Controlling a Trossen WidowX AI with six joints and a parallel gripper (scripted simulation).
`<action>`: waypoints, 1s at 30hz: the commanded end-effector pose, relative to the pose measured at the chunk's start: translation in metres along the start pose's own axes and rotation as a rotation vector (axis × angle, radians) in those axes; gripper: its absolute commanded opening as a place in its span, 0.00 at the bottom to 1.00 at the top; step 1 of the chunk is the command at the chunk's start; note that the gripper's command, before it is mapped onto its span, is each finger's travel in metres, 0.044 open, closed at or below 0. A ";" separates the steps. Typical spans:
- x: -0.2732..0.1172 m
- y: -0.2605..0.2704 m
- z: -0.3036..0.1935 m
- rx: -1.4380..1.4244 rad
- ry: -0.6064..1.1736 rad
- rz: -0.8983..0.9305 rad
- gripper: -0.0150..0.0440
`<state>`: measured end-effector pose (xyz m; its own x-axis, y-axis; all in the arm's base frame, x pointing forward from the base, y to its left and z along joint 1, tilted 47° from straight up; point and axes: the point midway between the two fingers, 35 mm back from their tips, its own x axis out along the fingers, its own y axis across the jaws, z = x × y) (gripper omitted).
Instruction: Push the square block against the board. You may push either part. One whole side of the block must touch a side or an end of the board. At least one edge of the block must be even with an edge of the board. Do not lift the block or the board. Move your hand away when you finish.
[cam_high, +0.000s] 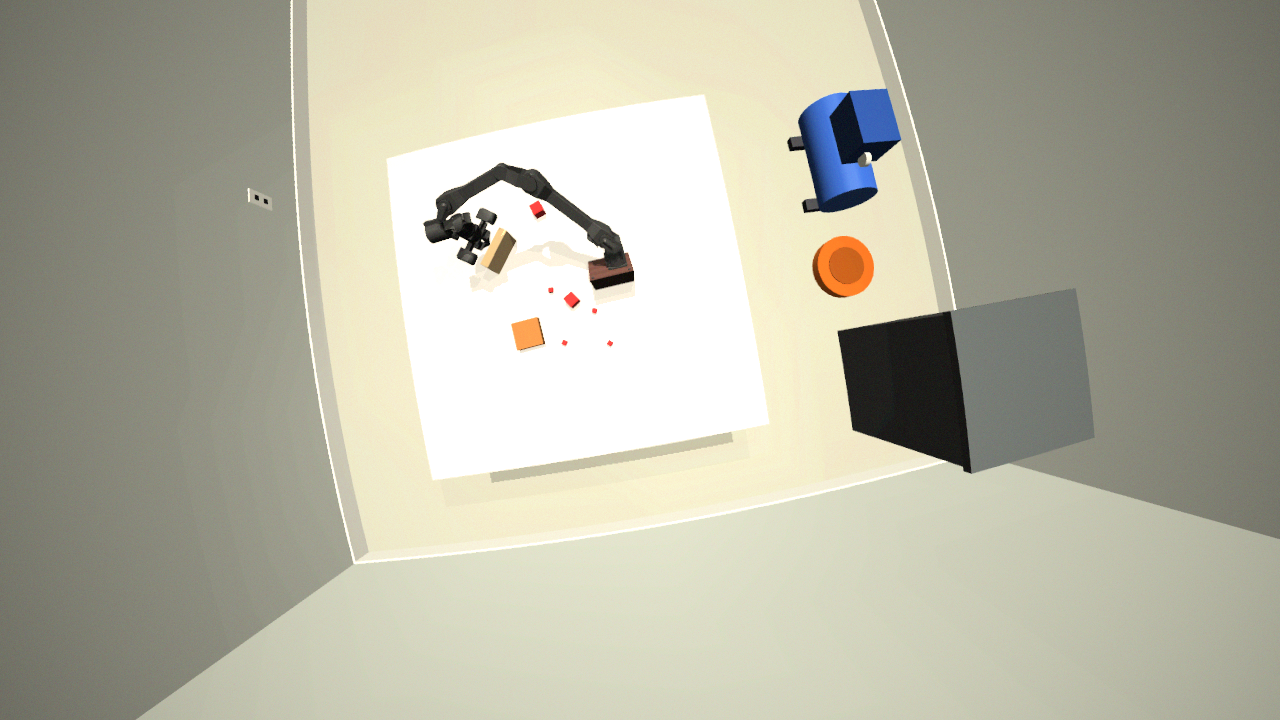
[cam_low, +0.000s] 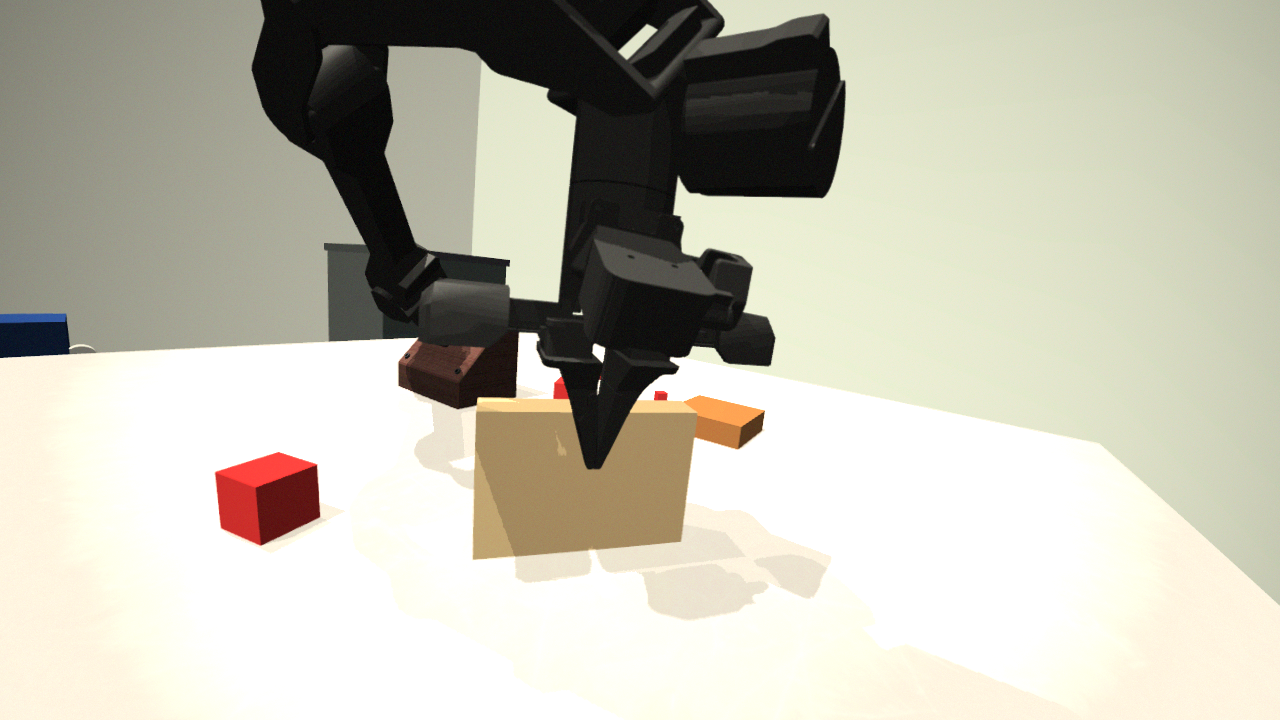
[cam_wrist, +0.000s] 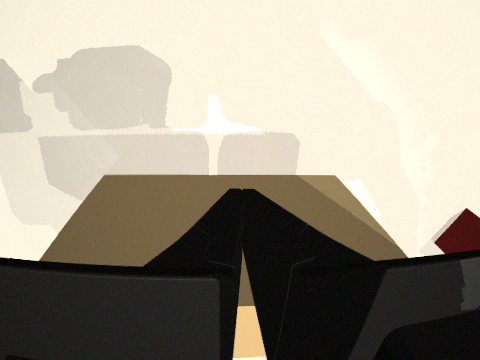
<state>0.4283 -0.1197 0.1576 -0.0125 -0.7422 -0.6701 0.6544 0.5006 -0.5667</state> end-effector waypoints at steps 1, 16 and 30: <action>-0.007 0.002 0.001 0.002 -0.013 0.021 0.25; -0.008 0.003 -0.010 0.002 -0.012 0.022 0.25; -0.008 0.005 -0.022 0.001 -0.011 0.022 0.25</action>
<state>0.4161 -0.1043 0.1470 0.0005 -0.7394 -0.6733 0.6484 0.5128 -0.5627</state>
